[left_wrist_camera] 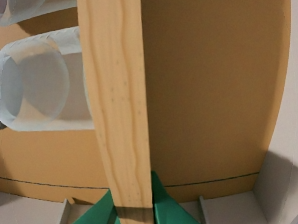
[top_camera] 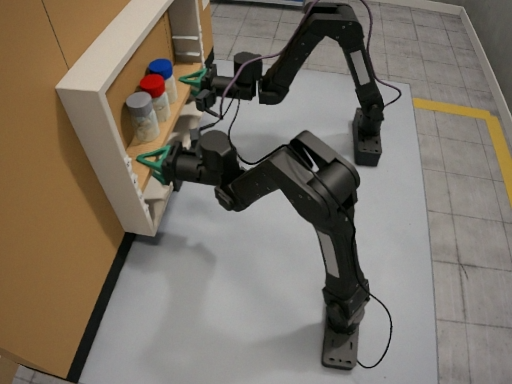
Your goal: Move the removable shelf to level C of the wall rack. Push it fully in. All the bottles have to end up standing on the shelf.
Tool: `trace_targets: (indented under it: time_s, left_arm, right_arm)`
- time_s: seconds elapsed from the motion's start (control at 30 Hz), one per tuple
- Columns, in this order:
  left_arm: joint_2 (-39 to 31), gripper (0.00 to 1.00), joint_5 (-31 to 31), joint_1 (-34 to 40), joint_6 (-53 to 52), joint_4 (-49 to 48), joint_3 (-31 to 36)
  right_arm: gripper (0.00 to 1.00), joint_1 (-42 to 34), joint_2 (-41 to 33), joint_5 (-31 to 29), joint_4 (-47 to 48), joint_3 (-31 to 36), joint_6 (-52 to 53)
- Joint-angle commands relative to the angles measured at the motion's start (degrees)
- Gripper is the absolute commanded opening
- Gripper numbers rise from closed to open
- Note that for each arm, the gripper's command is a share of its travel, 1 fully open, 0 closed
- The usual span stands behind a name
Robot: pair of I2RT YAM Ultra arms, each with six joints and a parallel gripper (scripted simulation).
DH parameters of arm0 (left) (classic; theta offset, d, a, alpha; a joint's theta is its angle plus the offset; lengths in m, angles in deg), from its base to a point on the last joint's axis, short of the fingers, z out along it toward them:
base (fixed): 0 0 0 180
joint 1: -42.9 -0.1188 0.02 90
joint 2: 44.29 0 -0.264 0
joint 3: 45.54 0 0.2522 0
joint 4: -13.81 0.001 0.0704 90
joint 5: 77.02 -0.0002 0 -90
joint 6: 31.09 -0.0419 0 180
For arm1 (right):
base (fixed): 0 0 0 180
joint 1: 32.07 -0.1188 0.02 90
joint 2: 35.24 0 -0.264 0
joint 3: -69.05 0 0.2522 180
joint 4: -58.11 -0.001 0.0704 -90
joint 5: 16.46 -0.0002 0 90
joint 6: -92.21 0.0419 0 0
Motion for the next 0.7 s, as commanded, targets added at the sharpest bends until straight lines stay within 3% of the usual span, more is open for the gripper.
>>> trace_targets:
  time_s: [0.0,0.67]
  left_arm:
    - [-0.2,0.0,-0.3,-0.6,0.5,2.2,-1.1]
    - [-1.2,0.0,-0.3,-0.6,0.4,3.6,-1.5]
  right_arm:
    - [0.0,0.6,-0.4,0.5,-2.6,-1.2,0.3]
    - [0.0,0.6,-1.5,0.5,-3.9,-1.5,0.2]
